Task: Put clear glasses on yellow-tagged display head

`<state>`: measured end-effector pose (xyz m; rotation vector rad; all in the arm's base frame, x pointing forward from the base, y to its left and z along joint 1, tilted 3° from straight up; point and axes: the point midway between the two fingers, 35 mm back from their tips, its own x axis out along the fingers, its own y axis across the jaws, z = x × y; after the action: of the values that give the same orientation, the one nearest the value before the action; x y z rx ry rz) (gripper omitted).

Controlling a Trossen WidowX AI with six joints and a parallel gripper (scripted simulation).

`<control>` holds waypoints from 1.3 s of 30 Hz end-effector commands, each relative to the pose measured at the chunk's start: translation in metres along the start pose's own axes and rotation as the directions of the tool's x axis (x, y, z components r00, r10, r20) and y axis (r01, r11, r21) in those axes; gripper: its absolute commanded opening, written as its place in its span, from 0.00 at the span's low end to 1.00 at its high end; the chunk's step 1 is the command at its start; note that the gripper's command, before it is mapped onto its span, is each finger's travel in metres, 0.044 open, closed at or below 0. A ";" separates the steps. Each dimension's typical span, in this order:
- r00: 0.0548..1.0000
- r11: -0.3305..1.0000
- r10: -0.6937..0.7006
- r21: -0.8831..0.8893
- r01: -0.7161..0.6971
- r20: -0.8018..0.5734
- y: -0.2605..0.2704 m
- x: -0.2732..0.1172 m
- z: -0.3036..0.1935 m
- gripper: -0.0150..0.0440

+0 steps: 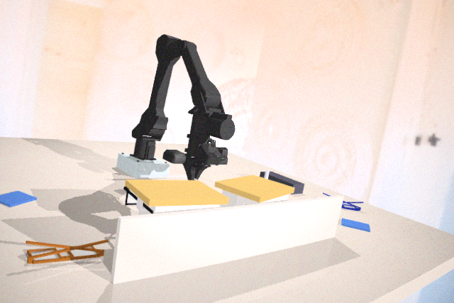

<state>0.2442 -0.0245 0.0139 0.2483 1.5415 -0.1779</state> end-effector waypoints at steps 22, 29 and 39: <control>1.000 1.000 -0.001 0.001 0.001 -0.005 -0.002 0.002 -0.001 0.44; 1.000 1.000 -0.003 0.002 0.003 -0.008 -0.006 -0.001 -0.002 0.44; 1.000 1.000 -0.004 0.004 0.004 -0.012 -0.012 -0.006 -0.003 0.44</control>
<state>0.2385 -0.0336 0.0160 0.2526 1.5584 -0.1826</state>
